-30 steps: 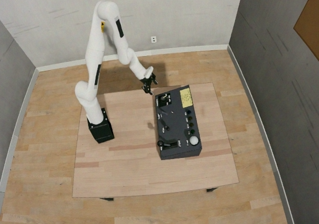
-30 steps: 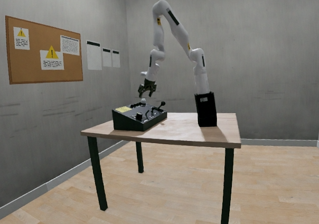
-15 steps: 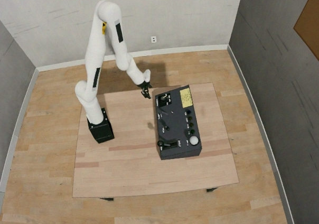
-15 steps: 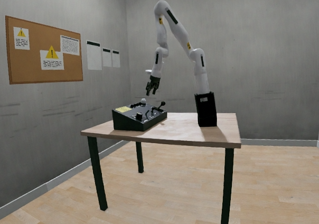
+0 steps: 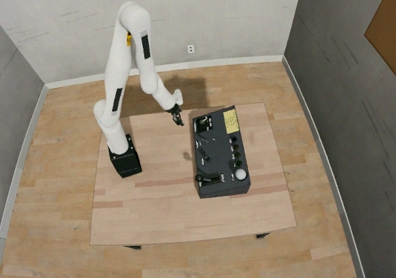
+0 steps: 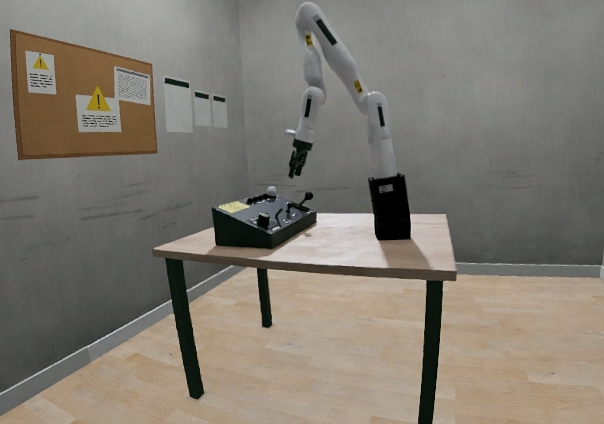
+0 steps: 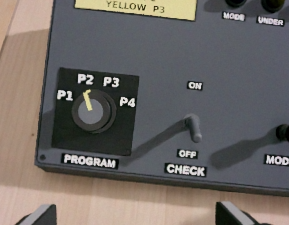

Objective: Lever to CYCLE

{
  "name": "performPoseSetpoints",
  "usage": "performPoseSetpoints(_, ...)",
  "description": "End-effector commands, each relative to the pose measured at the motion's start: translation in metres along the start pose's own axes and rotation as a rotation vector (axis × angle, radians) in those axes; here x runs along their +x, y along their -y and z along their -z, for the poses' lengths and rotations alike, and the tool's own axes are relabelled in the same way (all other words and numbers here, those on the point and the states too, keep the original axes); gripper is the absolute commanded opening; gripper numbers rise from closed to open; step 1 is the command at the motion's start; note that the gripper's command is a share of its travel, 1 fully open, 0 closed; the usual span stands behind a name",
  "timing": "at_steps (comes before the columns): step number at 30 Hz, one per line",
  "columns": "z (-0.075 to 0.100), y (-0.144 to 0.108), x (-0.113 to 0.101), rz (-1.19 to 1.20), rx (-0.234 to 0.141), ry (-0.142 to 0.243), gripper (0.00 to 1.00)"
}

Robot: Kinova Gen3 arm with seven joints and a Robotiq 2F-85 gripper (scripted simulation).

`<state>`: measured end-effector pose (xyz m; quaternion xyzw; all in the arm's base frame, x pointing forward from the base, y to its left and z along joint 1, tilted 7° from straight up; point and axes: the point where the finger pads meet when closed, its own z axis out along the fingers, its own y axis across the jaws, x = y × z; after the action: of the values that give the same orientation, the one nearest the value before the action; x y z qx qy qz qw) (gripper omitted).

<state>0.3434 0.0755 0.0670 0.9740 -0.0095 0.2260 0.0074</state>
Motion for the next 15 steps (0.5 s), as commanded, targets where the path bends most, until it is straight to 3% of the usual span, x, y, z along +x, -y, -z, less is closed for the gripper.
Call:
performPoseSetpoints(1,0.0012,-0.0009,-0.002,0.01,0.01,0.0,1.0)
performPoseSetpoints(15,0.0016,-0.0013,-0.0026,0.014,0.011,0.001,1.0)
